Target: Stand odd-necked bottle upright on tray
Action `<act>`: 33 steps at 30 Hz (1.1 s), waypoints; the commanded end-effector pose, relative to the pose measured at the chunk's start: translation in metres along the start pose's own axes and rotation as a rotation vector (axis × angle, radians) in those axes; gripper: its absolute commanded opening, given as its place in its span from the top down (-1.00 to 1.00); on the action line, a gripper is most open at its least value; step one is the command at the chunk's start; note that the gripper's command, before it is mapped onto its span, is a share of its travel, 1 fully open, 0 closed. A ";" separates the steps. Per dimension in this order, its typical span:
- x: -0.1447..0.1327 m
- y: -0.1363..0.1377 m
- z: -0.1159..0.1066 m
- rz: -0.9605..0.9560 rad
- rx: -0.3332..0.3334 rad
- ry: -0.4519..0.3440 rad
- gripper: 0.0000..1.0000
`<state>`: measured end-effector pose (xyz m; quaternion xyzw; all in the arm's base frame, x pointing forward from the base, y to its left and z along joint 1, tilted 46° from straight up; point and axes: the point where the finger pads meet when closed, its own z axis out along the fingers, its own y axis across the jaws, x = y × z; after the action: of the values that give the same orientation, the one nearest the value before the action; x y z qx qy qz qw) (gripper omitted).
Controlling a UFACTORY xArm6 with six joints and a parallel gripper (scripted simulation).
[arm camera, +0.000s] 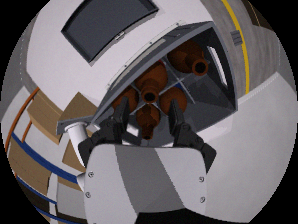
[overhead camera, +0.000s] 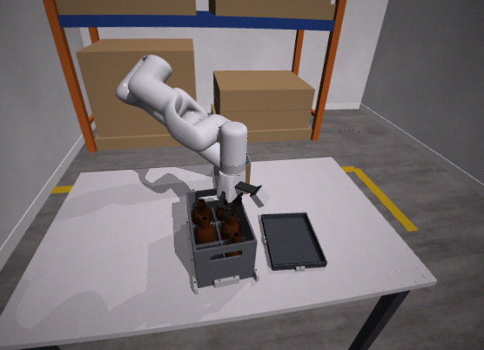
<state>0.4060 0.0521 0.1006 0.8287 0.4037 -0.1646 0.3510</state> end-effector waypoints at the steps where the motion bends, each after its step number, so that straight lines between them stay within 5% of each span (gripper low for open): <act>1: 0.001 0.001 -0.001 0.001 -0.001 0.003 -0.30; 33: 0.001 0.001 0.009 0.001 -0.001 0.003 -0.30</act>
<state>0.4061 0.0463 0.0949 0.8287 0.4037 -0.1647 0.3510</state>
